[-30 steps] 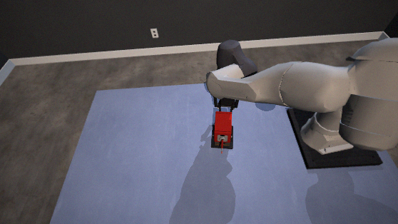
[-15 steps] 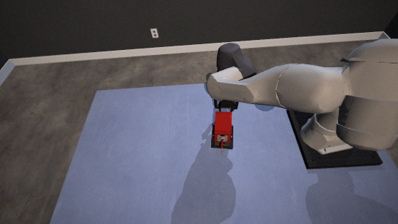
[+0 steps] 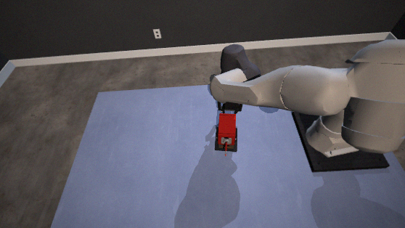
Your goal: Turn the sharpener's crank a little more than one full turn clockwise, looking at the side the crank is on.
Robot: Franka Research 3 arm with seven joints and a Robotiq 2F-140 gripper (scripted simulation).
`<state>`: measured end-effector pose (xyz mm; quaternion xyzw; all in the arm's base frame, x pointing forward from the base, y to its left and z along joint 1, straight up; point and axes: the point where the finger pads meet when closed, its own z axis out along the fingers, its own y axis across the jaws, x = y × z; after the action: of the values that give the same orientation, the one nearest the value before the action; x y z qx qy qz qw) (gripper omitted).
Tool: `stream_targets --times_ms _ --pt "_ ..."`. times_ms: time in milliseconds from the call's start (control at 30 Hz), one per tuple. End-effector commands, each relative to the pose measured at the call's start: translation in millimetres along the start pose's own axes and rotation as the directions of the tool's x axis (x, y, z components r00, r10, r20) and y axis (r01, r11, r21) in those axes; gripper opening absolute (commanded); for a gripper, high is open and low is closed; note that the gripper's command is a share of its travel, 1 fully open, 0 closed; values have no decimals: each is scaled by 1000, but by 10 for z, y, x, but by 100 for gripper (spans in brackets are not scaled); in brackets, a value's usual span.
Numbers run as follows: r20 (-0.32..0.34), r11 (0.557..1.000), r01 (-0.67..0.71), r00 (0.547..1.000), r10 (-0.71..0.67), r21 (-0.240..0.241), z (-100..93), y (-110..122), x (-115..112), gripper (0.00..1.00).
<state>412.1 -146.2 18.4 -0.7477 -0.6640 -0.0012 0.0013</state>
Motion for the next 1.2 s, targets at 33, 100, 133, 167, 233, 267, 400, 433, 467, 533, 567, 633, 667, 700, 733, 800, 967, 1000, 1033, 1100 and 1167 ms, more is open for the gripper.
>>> stream_targets --times_ms 33,100,133,167,233,267,400,433,467,533,567,633,667,700,733,800,967,1000,1033,1100,1167 --pt "-1 1000 5 1000 -5 -4 1 16 4 39" --pt "-1 1000 5 1000 -5 -4 1 16 4 39" --pt "-1 1000 5 1000 -5 -4 1 16 4 39" --pt "-1 1000 5 1000 -5 -4 1 16 4 39" --pt "-1 1000 5 1000 -5 -4 1 16 4 39" --pt "-1 1000 5 1000 -5 -4 1 16 4 39" --pt "-1 1000 5 1000 -5 -4 1 16 4 10" --pt "-1 1000 5 1000 -5 -4 1 16 4 10" --pt "-1 1000 5 1000 -5 -4 1 16 4 10" --pt "-1 1000 5 1000 -5 -4 1 16 4 10" --pt "-1 1000 5 1000 -5 -4 1 16 4 10" --pt "-1 1000 5 1000 -5 -4 1 16 4 10" --pt "-1 1000 5 1000 -5 -4 1 16 4 10" --pt "-1 1000 5 1000 -5 -4 1 16 4 10" --pt "-1 1000 5 1000 -5 -4 1 16 4 10" --pt "-1 1000 5 1000 -5 -4 1 16 4 10" --pt "-1 1000 5 1000 -5 -4 1 16 4 10" --pt "-1 1000 5 1000 -5 -4 1 16 4 10" --pt "-1 1000 5 1000 -5 -4 1 16 4 10" --pt "-1 1000 5 1000 -5 -4 1 16 4 10" --pt "-1 1000 5 1000 -5 -4 1 16 4 10"
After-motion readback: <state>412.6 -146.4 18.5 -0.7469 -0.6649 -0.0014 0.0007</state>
